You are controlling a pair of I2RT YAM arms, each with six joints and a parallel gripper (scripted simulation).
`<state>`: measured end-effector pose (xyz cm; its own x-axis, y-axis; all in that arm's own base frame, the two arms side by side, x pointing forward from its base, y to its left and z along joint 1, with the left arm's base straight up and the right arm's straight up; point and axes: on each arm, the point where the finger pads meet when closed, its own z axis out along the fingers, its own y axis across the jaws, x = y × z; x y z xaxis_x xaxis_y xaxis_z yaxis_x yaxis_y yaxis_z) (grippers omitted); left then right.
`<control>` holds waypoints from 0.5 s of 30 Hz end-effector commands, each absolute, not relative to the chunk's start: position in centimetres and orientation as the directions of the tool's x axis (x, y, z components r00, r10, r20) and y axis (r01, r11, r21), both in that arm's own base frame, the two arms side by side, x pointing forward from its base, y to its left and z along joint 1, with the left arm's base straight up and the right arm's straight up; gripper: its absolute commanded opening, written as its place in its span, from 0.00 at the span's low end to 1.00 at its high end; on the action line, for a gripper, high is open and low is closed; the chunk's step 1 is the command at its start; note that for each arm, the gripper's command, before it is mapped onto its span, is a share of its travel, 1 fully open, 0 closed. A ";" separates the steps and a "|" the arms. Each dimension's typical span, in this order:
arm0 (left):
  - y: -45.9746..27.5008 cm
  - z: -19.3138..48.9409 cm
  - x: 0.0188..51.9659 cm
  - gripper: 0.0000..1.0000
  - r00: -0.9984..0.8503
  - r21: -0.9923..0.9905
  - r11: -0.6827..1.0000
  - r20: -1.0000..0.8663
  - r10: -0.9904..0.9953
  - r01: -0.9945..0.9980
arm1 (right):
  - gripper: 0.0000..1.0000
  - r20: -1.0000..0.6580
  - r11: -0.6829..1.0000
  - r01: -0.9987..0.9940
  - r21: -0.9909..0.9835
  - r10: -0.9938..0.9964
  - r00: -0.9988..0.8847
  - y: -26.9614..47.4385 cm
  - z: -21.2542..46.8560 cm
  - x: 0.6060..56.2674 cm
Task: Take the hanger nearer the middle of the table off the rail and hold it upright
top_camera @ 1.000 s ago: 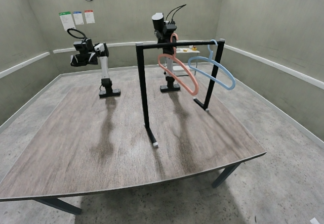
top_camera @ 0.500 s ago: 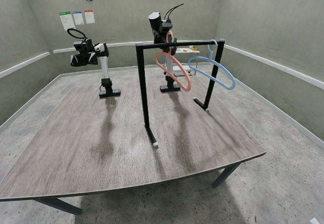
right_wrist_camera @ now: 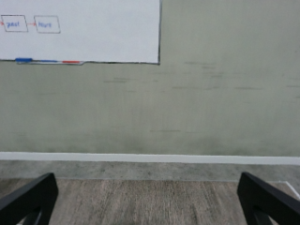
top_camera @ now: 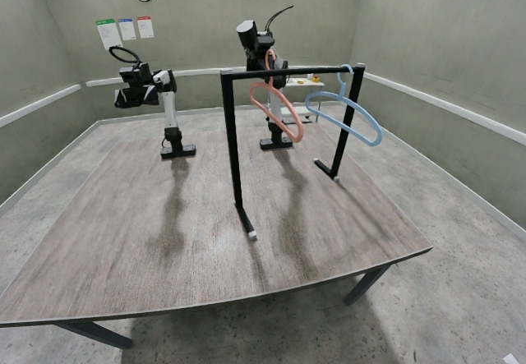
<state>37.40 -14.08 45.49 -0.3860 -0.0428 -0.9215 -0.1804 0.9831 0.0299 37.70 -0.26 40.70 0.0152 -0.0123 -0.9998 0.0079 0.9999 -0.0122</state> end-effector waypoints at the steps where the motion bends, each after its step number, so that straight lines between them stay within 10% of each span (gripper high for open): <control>1: -12.7 48.4 35.8 0.01 -0.301 -0.043 0.976 -0.948 -0.108 -0.213 | 1.00 -0.999 1.000 0.007 -0.014 -0.014 0.034 -0.2 41.4 37.5; 15: -12.6 48.5 35.8 0.01 -0.300 -0.041 0.976 -0.948 -0.106 -0.215 | 1.00 -0.999 1.000 0.007 -0.014 -0.014 0.034 -0.2 41.4 37.5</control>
<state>36.93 -13.52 46.17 -0.3656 -0.0600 -0.9288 -0.2000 0.9797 0.0155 37.70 -0.26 40.70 0.0151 -0.0123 -0.9998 0.0079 0.9999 -0.0122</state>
